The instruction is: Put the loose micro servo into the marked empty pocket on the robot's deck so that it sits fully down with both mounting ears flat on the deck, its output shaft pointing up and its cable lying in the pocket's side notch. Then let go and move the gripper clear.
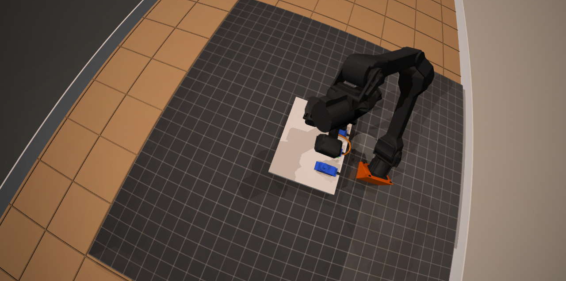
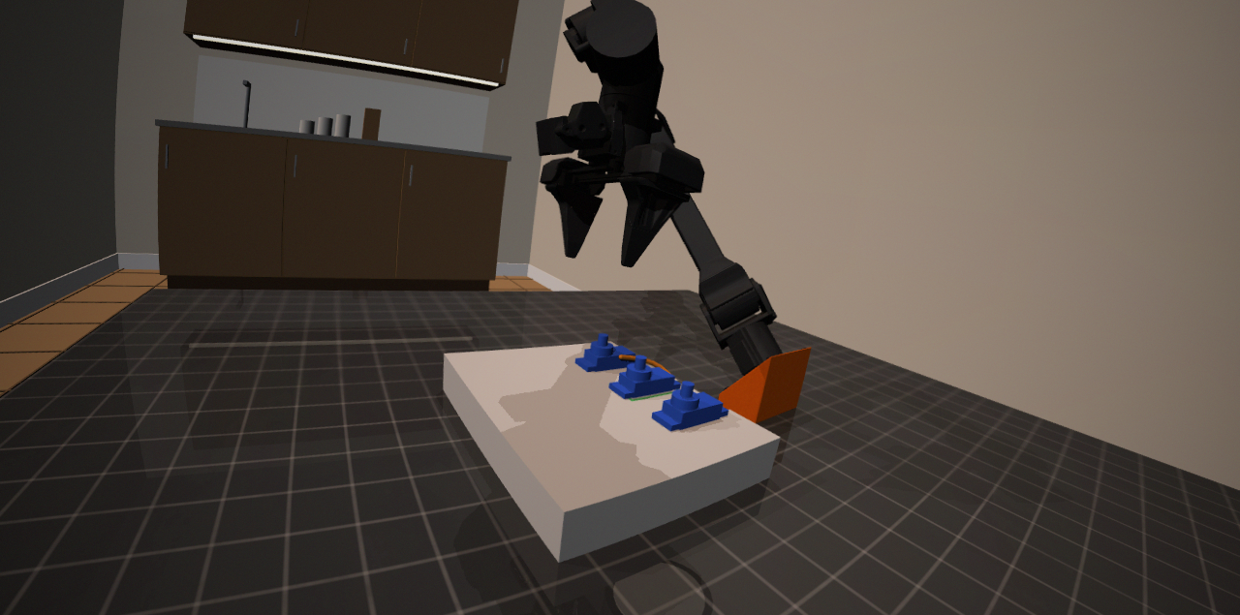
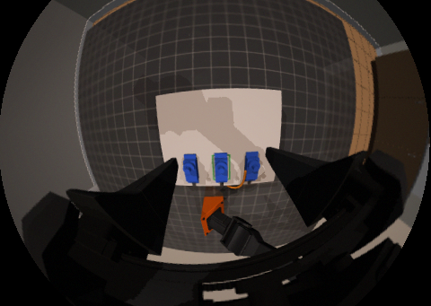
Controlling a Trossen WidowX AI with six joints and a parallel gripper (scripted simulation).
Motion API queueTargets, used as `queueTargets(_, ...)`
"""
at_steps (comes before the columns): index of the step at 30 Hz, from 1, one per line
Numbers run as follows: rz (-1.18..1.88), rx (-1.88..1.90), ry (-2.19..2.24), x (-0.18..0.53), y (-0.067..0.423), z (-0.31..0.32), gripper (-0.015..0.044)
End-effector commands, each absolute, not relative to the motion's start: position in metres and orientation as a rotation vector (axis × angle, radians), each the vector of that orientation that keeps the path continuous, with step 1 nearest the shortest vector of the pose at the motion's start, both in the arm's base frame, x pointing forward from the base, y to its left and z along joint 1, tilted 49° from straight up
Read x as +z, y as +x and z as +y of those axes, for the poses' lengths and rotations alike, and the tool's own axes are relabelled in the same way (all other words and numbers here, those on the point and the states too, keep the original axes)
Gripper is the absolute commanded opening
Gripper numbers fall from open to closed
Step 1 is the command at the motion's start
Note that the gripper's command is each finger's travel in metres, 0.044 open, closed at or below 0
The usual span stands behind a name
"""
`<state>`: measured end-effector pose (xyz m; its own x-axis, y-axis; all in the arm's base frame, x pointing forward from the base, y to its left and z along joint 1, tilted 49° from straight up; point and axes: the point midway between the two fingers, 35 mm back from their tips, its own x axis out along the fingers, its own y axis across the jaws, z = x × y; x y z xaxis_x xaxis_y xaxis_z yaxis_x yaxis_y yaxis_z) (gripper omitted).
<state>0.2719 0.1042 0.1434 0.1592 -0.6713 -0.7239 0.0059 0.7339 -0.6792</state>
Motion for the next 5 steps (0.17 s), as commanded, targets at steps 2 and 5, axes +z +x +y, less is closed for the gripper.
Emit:
queueTargets(2,1.338,-0.525,-0.610,0.1450,0.2716,0.1046,0.0440)
queueTargets(5,1.338,-0.525,-0.610,0.1450,0.2716,0.1046,0.0440)
